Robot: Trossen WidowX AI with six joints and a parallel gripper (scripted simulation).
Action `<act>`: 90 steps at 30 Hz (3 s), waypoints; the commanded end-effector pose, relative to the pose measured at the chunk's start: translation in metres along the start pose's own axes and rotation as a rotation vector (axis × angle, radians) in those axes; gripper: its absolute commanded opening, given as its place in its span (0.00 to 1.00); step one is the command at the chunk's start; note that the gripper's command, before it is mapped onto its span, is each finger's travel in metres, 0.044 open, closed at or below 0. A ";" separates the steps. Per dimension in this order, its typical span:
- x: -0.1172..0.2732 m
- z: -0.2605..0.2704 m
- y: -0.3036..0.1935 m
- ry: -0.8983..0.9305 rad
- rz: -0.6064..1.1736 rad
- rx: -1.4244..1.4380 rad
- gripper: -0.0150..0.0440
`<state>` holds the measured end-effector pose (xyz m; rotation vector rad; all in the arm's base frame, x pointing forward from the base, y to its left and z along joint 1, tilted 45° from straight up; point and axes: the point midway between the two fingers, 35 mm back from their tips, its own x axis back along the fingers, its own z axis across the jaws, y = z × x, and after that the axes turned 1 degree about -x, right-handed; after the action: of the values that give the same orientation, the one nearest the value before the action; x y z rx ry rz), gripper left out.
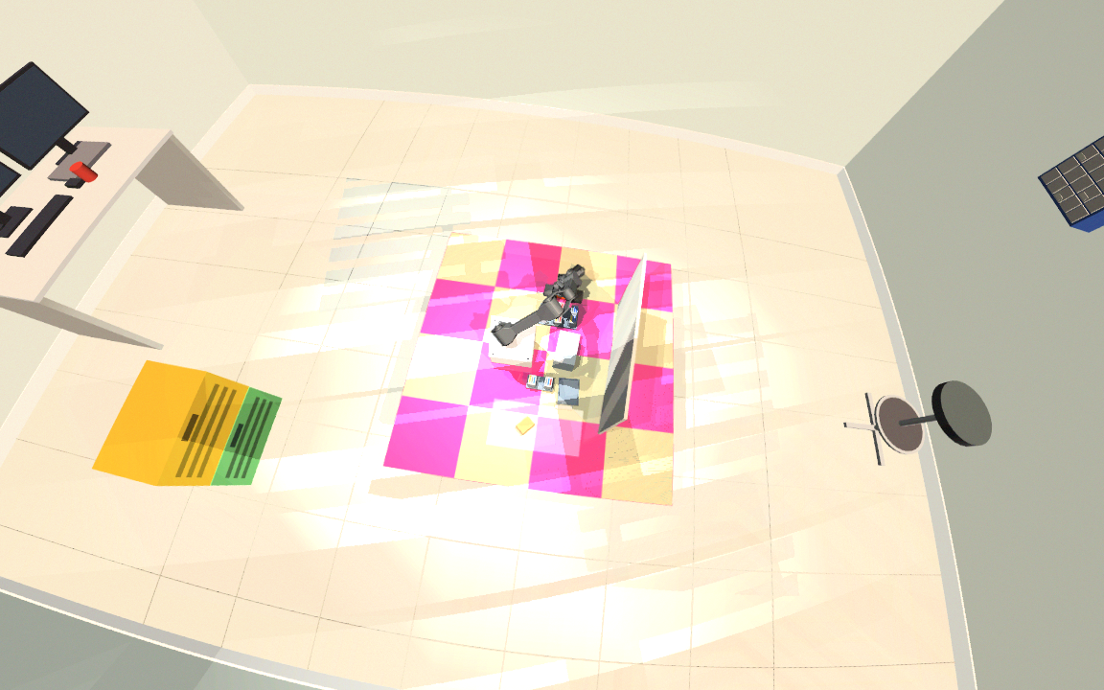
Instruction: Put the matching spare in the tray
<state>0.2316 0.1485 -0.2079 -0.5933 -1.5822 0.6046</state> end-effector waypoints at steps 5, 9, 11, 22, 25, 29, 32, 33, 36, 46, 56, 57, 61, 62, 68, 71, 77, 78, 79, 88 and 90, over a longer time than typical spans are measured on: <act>-0.014 0.001 -0.001 0.001 0.007 0.007 0.76; -0.020 0.000 -0.001 0.000 0.007 0.007 0.76; -0.024 0.000 -0.001 0.000 0.007 0.007 0.76; -0.042 0.000 -0.002 0.000 0.008 0.007 0.76; -0.047 0.001 -0.002 0.000 0.008 0.007 0.76; -0.054 0.001 -0.003 0.000 0.009 0.007 0.76; -0.059 0.001 -0.003 0.000 0.009 0.007 0.76; -0.061 0.001 -0.003 0.000 0.009 0.007 0.76; -0.066 0.002 -0.004 0.000 0.010 0.007 0.76; -0.079 0.003 -0.005 0.000 0.012 0.006 0.76; -0.079 0.003 -0.005 0.000 0.012 0.006 0.76; -0.079 0.003 -0.005 0.000 0.012 0.006 0.76; -0.079 0.003 -0.005 0.000 0.012 0.006 0.76; -0.079 0.003 -0.005 0.000 0.012 0.006 0.76; -0.079 0.003 -0.005 0.000 0.012 0.006 0.76; -0.079 0.003 -0.005 0.000 0.012 0.006 0.76; -0.079 0.003 -0.005 0.000 0.012 0.006 0.76; -0.079 0.003 -0.005 0.000 0.012 0.006 0.76; -0.079 0.003 -0.005 0.000 0.012 0.006 0.76; -0.079 0.003 -0.005 0.000 0.012 0.006 0.76; -0.079 0.003 -0.005 0.000 0.012 0.006 0.76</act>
<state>0.2361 0.0916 -0.2620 -0.5994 -1.5793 0.6107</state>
